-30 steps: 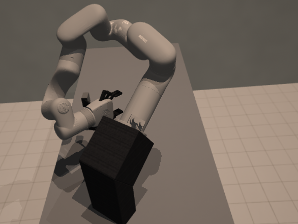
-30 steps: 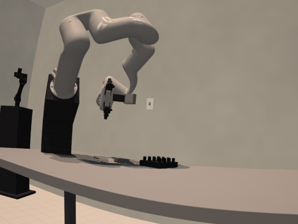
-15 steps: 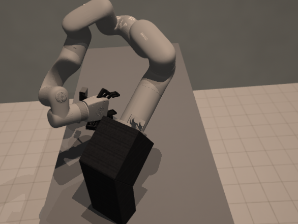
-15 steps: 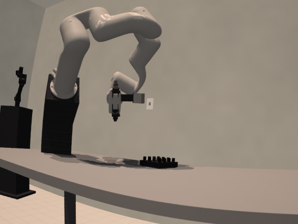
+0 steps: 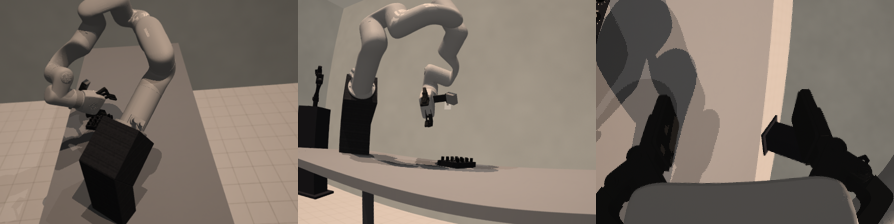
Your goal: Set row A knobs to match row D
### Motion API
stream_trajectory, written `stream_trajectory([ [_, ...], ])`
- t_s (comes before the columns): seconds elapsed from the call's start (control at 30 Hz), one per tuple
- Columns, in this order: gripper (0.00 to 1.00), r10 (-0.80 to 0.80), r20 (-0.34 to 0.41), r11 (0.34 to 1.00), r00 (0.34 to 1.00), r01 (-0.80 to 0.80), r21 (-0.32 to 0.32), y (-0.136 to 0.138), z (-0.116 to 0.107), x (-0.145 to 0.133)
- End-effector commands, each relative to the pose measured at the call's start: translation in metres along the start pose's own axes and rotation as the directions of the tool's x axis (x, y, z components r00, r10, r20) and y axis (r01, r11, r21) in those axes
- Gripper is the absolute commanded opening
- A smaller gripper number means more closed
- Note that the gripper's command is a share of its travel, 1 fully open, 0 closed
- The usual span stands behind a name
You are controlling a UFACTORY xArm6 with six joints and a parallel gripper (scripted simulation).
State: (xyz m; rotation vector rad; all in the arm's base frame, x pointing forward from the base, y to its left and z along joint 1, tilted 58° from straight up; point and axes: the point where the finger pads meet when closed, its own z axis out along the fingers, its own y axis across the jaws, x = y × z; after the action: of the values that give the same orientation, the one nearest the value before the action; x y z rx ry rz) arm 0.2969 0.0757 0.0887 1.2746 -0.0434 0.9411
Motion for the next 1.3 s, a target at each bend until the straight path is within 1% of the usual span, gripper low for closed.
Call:
stream_trajectory([
  [0.0, 1.00, 0.064, 0.069, 0.990, 0.996, -0.072, 0.124, -0.019, 0.007, 0.016],
  [0.1, 1.00, 0.097, 0.108, 0.976, 0.989, -0.116, 0.185, -0.028, 0.010, 0.025],
  [0.17, 1.00, 0.097, 0.108, 0.976, 0.989, -0.116, 0.185, -0.028, 0.010, 0.025],
  [0.2, 1.00, 0.125, 0.149, 0.957, 0.981, -0.159, 0.241, -0.037, 0.013, 0.033],
  [0.4, 1.00, 0.170, 0.228, 0.909, 0.959, -0.242, 0.339, -0.055, 0.019, 0.048],
  [0.67, 1.00, 0.211, 0.347, 0.813, 0.914, -0.361, 0.456, -0.081, 0.029, 0.069],
  [0.73, 1.00, 0.211, 0.347, 0.813, 0.914, -0.361, 0.456, -0.081, 0.029, 0.069],
  [0.77, 1.00, 0.221, 0.389, 0.772, 0.894, -0.404, 0.491, -0.089, 0.032, 0.076],
  [0.97, 1.00, 0.231, 0.467, 0.684, 0.854, -0.484, 0.546, -0.106, 0.037, 0.091],
  [1.0, 1.00, 0.231, 0.471, 0.680, 0.851, -0.488, 0.548, -0.107, 0.038, 0.092],
  [1.03, 1.00, 0.232, 0.493, 0.651, 0.838, -0.511, 0.561, -0.112, 0.039, 0.096],
  [1.07, 1.00, 0.232, 0.497, 0.647, 0.836, -0.514, 0.563, -0.112, 0.040, 0.097],
  [1.13, 1.00, 0.230, 0.533, 0.600, 0.814, -0.550, 0.581, -0.121, 0.042, 0.104],
  [1.17, 1.00, 0.230, 0.535, 0.597, 0.813, -0.552, 0.582, -0.121, 0.042, 0.104],
  [1.23, 1.00, 0.228, 0.556, 0.568, 0.799, -0.573, 0.591, -0.126, 0.044, 0.109],
  [1.27, 1.00, 0.228, 0.556, 0.568, 0.799, -0.573, 0.591, -0.126, 0.044, 0.109],
])
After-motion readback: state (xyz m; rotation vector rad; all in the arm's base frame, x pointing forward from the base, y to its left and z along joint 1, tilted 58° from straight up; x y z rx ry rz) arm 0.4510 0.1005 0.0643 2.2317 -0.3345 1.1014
